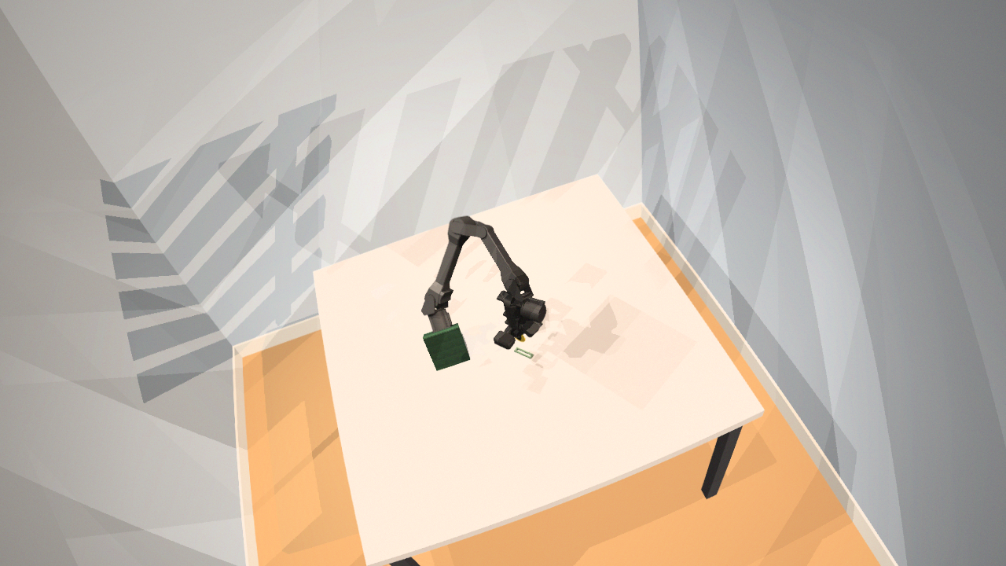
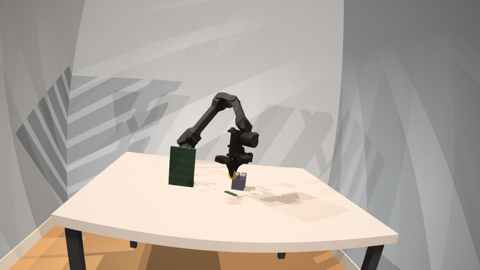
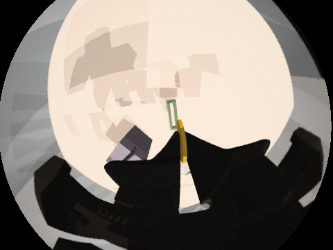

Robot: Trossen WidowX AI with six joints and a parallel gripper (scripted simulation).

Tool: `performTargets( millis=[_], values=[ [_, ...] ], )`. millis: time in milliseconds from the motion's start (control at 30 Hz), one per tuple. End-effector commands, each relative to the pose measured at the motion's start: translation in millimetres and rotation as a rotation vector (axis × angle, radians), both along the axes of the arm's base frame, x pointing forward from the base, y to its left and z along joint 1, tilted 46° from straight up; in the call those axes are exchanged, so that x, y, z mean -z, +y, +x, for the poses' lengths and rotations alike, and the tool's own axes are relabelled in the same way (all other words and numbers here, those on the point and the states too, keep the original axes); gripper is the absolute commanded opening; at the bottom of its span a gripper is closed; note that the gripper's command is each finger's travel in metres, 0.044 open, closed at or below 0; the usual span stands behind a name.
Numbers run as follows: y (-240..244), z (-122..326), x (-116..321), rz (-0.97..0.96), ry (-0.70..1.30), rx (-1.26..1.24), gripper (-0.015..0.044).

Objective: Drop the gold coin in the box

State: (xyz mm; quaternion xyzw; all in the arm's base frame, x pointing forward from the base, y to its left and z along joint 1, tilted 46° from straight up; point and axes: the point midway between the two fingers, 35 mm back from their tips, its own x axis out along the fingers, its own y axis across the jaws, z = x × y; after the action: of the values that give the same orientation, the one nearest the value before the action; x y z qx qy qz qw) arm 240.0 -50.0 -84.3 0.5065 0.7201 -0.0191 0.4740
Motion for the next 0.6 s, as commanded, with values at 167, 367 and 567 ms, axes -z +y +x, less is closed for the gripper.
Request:
performTargets(
  millis=[167, 367, 567],
  values=[
    [-15.2, 3.0, -16.4, -0.012, -0.02, -0.006, 0.0],
    [-15.2, 3.5, -16.6, -0.016, 0.063, 0.077, 0.0],
    [-15.1, 4.3, -17.1, -0.022, 0.207, 0.221, 0.0]
  ],
)
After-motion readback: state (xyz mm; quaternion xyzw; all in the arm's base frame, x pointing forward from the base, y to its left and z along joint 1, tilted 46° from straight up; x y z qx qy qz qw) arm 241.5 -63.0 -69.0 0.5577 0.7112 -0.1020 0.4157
